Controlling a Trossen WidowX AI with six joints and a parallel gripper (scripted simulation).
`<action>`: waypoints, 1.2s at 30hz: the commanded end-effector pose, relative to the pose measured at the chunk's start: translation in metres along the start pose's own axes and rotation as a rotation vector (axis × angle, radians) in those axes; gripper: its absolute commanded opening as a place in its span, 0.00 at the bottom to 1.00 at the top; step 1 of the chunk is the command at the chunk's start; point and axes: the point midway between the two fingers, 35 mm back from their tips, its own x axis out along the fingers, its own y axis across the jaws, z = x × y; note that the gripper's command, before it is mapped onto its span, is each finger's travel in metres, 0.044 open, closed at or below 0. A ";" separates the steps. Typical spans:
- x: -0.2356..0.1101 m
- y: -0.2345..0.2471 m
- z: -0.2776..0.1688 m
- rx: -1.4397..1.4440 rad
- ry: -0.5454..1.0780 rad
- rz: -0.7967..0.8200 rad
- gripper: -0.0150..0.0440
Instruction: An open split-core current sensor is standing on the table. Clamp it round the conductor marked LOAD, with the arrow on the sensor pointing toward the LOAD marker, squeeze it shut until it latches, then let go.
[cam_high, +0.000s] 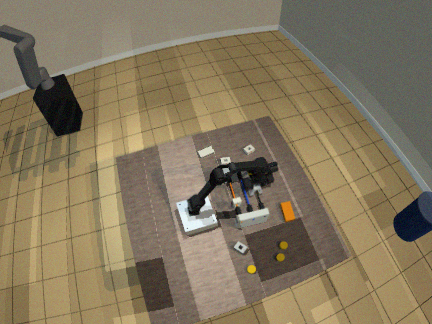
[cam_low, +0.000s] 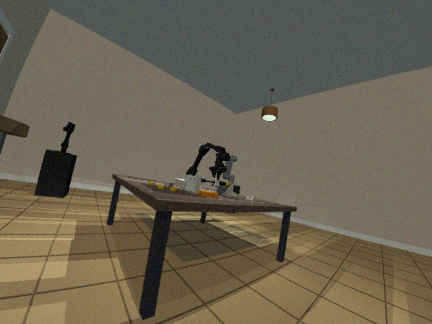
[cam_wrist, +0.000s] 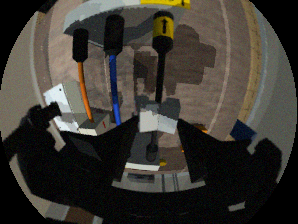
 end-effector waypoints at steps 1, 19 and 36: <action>-0.001 0.000 0.000 0.000 0.000 0.001 0.25; -0.001 0.000 0.000 0.000 0.000 0.001 1.00; 0.046 0.001 0.003 -0.007 -0.004 -0.002 1.00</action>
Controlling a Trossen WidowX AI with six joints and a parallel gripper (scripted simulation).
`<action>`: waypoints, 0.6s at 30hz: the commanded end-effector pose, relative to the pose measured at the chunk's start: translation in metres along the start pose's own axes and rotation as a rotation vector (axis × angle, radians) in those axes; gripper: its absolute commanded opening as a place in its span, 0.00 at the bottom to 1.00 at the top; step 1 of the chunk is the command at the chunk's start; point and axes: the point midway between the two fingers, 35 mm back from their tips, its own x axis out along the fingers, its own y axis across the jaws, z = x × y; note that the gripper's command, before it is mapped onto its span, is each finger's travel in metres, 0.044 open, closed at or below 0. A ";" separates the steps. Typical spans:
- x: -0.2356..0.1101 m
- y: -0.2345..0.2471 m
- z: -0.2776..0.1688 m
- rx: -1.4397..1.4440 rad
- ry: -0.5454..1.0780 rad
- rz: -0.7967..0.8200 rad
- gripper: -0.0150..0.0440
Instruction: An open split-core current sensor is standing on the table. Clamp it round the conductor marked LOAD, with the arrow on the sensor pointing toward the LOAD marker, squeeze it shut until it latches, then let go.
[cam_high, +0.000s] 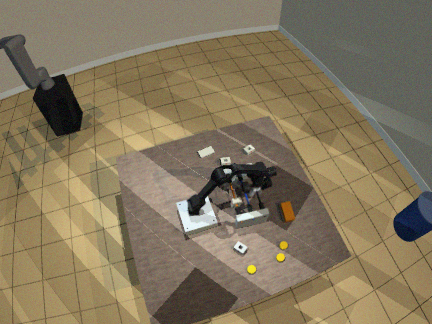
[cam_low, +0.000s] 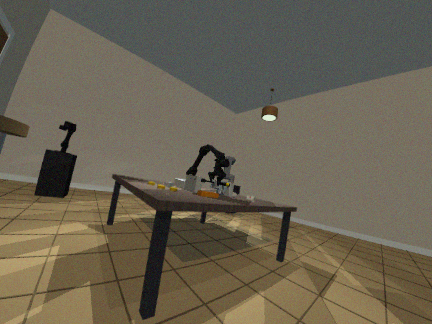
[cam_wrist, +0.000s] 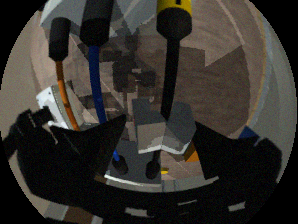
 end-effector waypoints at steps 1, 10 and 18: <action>0.000 -0.002 0.001 -0.003 -0.005 -0.016 1.00; 0.013 -0.003 0.001 -0.003 -0.005 -0.016 1.00; 0.026 -0.003 0.001 -0.003 -0.005 -0.016 1.00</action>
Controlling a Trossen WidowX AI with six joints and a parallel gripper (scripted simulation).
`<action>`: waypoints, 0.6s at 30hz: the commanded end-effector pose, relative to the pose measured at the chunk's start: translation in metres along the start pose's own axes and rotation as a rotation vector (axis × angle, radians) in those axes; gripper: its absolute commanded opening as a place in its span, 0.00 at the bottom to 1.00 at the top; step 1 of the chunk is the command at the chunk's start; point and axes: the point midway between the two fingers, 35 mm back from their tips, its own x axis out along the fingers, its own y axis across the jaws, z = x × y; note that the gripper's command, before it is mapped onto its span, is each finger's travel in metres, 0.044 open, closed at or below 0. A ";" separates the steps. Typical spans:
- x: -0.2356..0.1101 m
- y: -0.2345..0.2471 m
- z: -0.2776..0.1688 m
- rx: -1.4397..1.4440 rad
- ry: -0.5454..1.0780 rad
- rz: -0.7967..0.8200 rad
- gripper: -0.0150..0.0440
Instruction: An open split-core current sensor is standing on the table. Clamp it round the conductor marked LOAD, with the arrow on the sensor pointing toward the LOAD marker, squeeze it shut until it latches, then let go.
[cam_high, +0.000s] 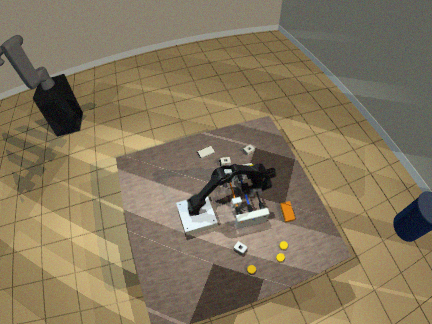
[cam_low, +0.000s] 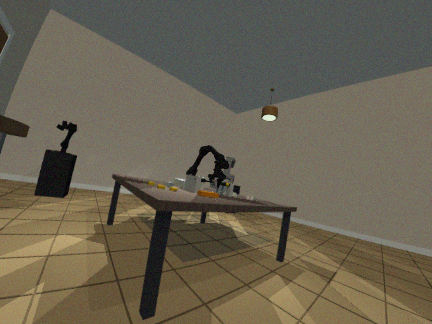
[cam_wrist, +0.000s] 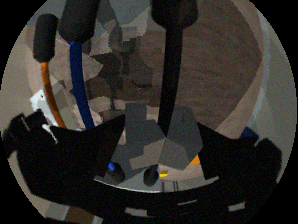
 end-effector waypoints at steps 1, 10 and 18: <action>0.007 0.000 0.000 -0.003 -0.003 0.000 1.00; 0.008 -0.002 0.000 -0.003 -0.003 0.000 1.00; 0.008 -0.002 0.000 -0.003 -0.003 0.000 1.00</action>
